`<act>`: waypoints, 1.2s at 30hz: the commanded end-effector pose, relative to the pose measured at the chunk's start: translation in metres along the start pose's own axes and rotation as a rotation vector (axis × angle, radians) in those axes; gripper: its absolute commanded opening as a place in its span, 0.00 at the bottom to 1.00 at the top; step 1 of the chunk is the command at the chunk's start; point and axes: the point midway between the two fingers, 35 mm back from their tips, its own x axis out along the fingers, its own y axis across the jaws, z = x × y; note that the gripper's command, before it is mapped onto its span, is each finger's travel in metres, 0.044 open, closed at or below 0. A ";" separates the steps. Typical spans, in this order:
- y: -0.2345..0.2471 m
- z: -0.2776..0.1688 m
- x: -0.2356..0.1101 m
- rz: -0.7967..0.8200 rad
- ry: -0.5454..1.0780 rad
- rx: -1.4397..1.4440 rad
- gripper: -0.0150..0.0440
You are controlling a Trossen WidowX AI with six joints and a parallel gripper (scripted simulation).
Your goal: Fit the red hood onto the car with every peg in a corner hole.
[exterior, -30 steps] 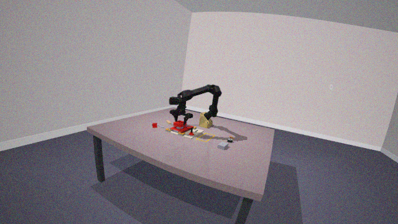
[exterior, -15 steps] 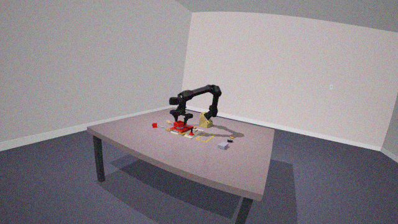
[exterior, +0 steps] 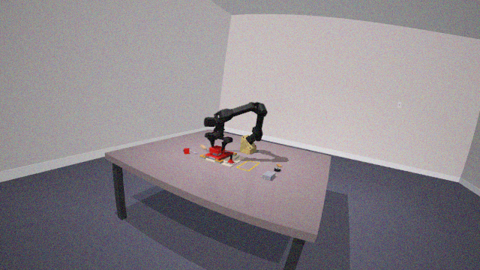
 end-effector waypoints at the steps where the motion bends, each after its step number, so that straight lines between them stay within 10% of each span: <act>1: 0.000 0.001 0.002 0.004 -0.004 0.003 0.25; 36: 0.000 0.000 0.017 0.004 -0.005 0.003 0.25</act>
